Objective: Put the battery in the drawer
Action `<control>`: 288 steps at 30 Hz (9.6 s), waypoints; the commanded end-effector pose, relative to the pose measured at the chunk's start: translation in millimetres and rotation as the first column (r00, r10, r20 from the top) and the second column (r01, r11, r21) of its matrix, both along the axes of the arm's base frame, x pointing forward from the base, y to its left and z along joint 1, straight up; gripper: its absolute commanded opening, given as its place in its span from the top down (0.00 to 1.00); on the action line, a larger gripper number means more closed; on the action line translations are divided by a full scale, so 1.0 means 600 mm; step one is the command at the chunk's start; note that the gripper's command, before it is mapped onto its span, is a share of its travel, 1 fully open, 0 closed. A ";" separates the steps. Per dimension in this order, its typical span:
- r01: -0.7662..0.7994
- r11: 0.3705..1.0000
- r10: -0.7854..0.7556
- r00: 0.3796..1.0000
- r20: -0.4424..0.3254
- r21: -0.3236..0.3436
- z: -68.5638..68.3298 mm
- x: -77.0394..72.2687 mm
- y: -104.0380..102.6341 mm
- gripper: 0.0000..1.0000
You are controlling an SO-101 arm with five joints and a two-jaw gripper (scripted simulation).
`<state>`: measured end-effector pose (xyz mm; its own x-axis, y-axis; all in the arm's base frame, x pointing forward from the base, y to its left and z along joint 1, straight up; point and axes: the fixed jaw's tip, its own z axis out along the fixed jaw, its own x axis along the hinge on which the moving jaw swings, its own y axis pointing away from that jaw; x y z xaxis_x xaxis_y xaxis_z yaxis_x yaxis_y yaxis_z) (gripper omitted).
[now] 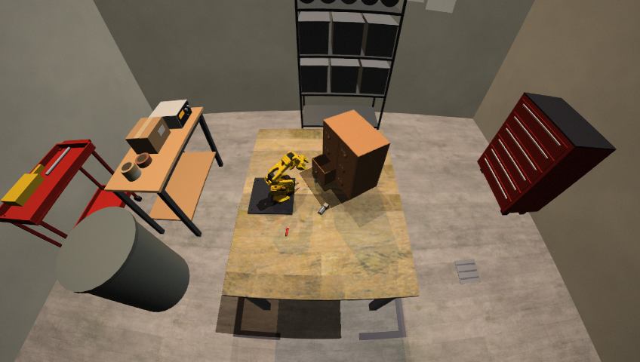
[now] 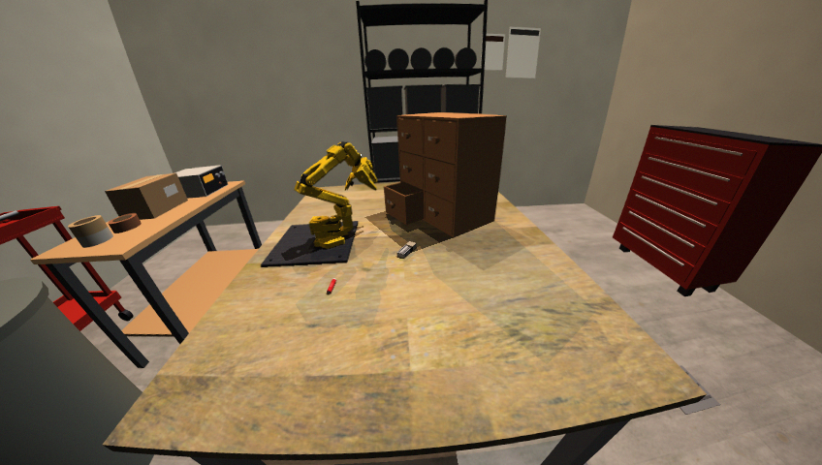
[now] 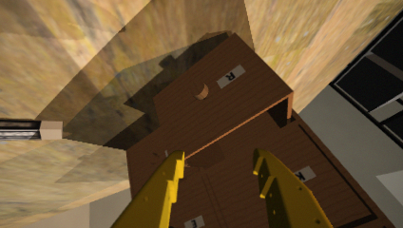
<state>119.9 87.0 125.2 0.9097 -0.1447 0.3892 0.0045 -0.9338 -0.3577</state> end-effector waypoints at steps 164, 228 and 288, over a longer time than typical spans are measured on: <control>0.813 -0.581 -0.079 -0.085 -0.993 -0.023 0.172 -0.011 -0.008 0.80; -0.264 -0.964 -0.049 0.041 -0.998 0.036 0.226 -0.029 -0.256 0.81; -0.866 -0.498 -0.064 -0.005 -0.998 0.036 0.226 -0.157 -0.344 0.81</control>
